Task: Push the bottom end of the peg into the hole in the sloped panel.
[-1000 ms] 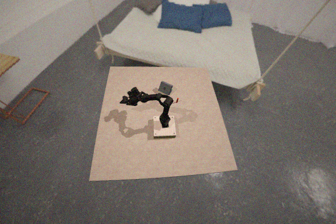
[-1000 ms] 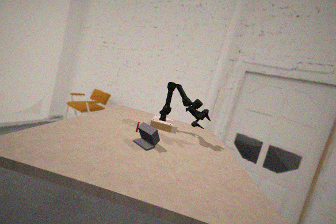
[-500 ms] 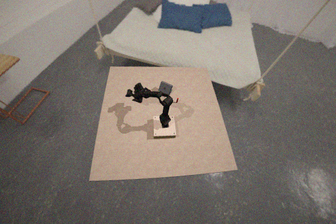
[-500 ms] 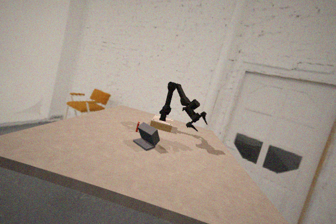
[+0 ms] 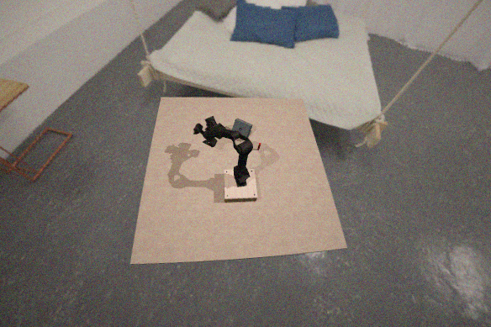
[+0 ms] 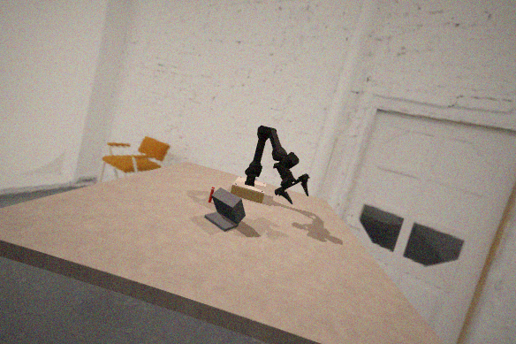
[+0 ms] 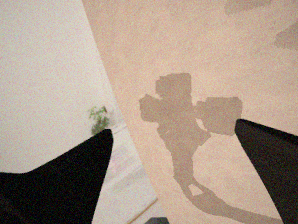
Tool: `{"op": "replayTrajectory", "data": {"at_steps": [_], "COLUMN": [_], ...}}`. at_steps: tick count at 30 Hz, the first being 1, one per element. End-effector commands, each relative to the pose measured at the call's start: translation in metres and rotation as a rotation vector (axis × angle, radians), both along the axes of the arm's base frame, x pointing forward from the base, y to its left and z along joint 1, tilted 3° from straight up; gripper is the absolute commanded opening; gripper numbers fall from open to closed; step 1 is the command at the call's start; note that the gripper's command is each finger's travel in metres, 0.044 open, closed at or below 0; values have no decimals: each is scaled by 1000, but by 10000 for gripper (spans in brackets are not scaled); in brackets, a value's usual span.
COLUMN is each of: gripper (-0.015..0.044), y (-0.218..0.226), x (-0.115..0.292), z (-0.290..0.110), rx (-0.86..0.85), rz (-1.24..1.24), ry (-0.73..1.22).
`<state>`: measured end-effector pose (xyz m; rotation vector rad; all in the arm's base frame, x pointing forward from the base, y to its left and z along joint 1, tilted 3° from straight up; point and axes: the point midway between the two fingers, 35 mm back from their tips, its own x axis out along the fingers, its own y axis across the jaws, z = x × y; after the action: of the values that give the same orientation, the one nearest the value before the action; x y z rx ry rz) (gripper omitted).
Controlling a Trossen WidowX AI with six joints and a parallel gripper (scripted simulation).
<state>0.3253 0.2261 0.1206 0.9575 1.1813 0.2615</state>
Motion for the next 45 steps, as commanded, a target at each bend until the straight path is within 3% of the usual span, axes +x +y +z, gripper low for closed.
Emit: {"op": "replayTrajectory", "data": {"at_steps": [1, 22, 45], "gripper": [440, 440, 440], "y": [-15, -123, -244], "x": [11, 50, 48], "z": [1, -15, -27], "rx": [-4, -25, -14], "rz": [-68, -540, -1031], "ry": [26, 269, 502]}}
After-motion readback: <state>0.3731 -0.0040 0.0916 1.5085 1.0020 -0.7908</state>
